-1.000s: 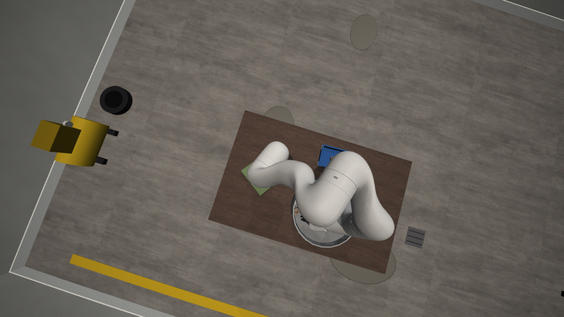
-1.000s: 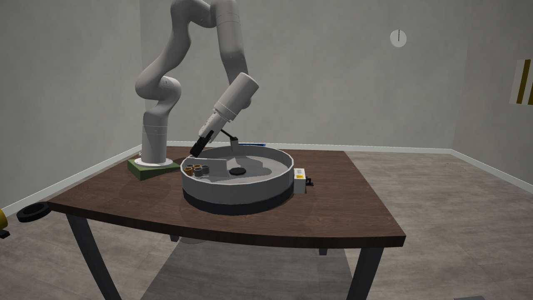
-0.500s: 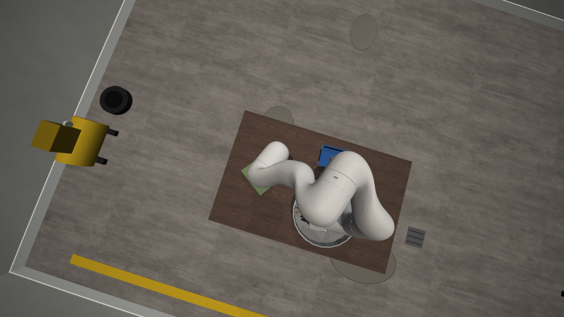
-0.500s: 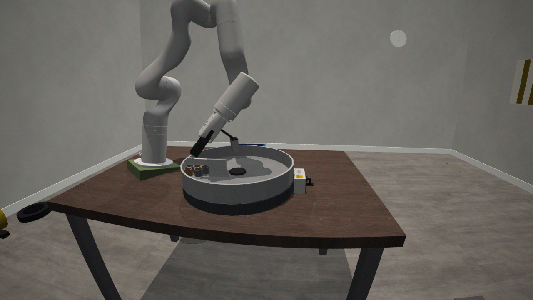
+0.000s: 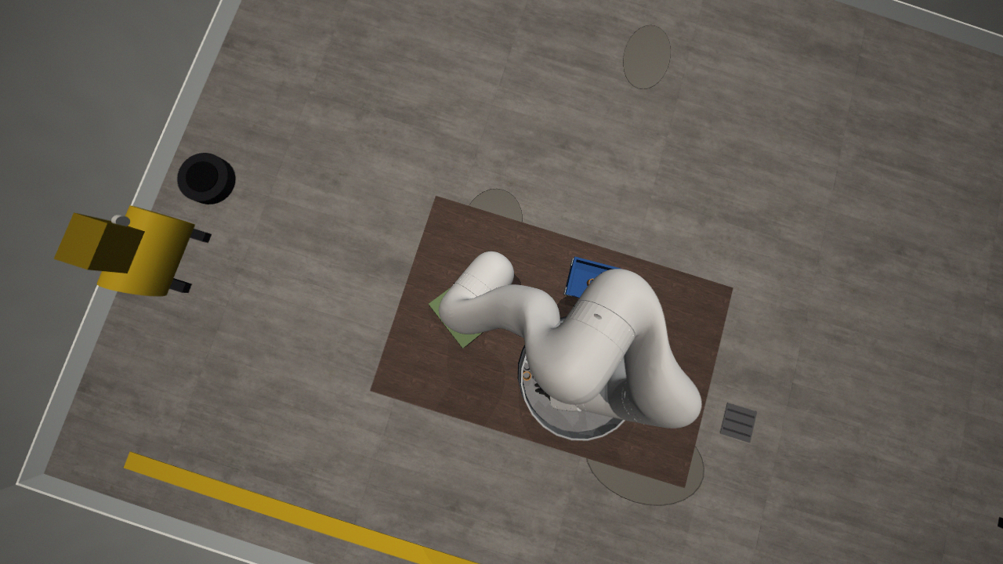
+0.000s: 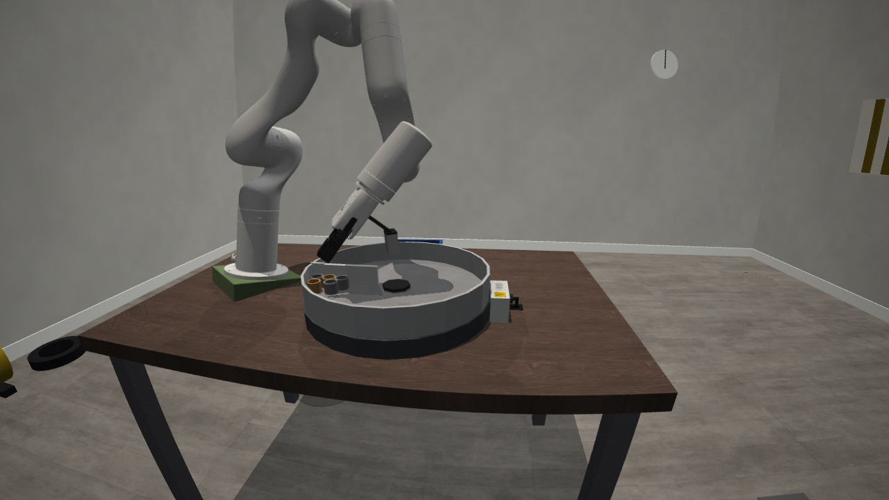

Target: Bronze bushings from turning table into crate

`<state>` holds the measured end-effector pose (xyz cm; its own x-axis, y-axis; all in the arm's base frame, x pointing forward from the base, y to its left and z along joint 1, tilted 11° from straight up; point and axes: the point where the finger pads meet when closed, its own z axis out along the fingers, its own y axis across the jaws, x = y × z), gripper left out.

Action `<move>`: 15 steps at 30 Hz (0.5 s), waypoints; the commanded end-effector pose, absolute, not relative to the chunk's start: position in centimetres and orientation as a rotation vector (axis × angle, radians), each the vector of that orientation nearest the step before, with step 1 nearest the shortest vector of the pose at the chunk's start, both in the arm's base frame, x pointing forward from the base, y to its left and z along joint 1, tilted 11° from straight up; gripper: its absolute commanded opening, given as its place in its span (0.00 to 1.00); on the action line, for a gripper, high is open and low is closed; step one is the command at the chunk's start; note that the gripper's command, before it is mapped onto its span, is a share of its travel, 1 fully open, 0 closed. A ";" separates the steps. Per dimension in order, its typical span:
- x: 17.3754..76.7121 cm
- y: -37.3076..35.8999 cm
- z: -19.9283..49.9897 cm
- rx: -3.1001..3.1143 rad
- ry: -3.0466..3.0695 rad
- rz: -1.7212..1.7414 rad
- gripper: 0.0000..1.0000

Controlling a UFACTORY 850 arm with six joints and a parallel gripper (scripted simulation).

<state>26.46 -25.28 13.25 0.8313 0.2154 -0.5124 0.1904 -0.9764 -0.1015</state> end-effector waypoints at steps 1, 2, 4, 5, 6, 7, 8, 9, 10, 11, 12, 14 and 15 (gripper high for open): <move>26.7 -25.1 12.0 -2.963 -0.328 0.836 0.11; 26.7 -25.1 11.6 -2.963 -0.328 0.836 0.11; 26.8 -25.0 11.2 -2.963 -0.328 0.836 0.11; 26.8 -25.0 11.2 -2.963 -0.328 0.836 0.11; 26.8 -25.0 11.2 -2.963 -0.328 0.836 0.11; 26.8 -25.0 11.2 -2.963 -0.328 0.836 0.11; 26.8 -25.0 11.2 -2.963 -0.328 0.836 0.11; 26.8 -25.0 11.2 -2.963 -0.328 0.836 0.11; 26.8 -25.0 11.2 -2.963 -0.328 0.836 0.11; 26.8 -25.0 11.2 -2.963 -0.328 0.836 0.11; 26.8 -25.0 11.2 -2.963 -0.328 0.836 0.11; 26.8 -25.0 11.2 -2.963 -0.328 0.836 0.11; 26.8 -25.0 11.2 -2.963 -0.328 0.836 0.11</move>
<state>26.75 -24.99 11.14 0.8311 0.2155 -0.5126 0.1904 -0.9764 -0.1018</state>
